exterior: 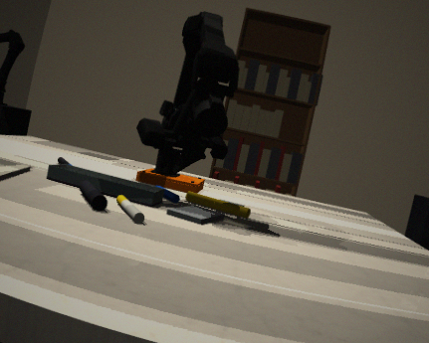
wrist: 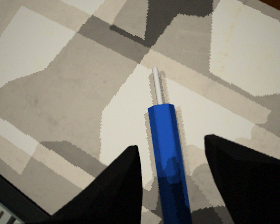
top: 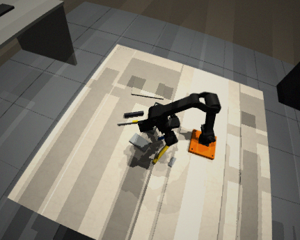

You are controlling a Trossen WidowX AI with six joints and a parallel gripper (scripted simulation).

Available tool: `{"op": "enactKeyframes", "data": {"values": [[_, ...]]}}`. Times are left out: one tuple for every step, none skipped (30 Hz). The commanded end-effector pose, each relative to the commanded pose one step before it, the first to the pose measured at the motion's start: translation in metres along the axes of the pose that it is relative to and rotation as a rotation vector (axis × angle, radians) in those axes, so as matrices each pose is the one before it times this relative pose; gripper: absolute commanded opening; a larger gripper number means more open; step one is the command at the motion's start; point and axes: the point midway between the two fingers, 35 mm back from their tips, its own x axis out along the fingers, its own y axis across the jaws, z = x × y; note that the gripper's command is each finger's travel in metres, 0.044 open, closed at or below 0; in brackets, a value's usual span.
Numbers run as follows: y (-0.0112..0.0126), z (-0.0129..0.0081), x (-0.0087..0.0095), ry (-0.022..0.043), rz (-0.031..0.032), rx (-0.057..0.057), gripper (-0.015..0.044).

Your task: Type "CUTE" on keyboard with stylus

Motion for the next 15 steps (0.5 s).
{"op": "enactKeyframes", "data": {"values": [[0.00031,-0.00127,0.00376,-0.00274,0.00275,0.0036,0.0150],[-0.00004,-0.00029,0.00068,-0.00001,0.00000,0.0000,0.0150],[-0.00001,-0.00029,0.00053,0.00000,0.00000,0.0000,0.0150],[-0.00001,-0.00036,0.00066,-0.00001,0.00000,0.0000,0.0150],[-0.00001,-0.00044,0.00081,-0.00001,0.00000,0.0000,0.0150],[-0.00004,-0.00028,0.00068,-0.00001,0.00000,0.0000,0.0150],[-0.00001,-0.00029,0.00053,0.00000,0.00000,0.0000,0.0150],[-0.00001,-0.00036,0.00066,-0.00001,0.00000,0.0000,0.0150],[-0.00001,-0.00044,0.00081,-0.00001,0.00000,0.0000,0.0150],[-0.00001,-0.00034,0.00064,-0.00001,0.00000,0.0000,0.0150],[-0.00001,-0.00027,0.00052,-0.00001,0.00000,0.0000,0.0150],[-0.00001,-0.00034,0.00067,-0.00001,0.00000,0.0000,0.0150],[-0.00002,-0.00042,0.00083,-0.00001,0.00000,0.0000,0.0150],[-0.00002,-0.00033,0.00066,-0.00001,0.00000,0.0000,0.0150],[-0.00001,-0.00027,0.00053,-0.00001,0.00000,0.0000,0.0150]]}}
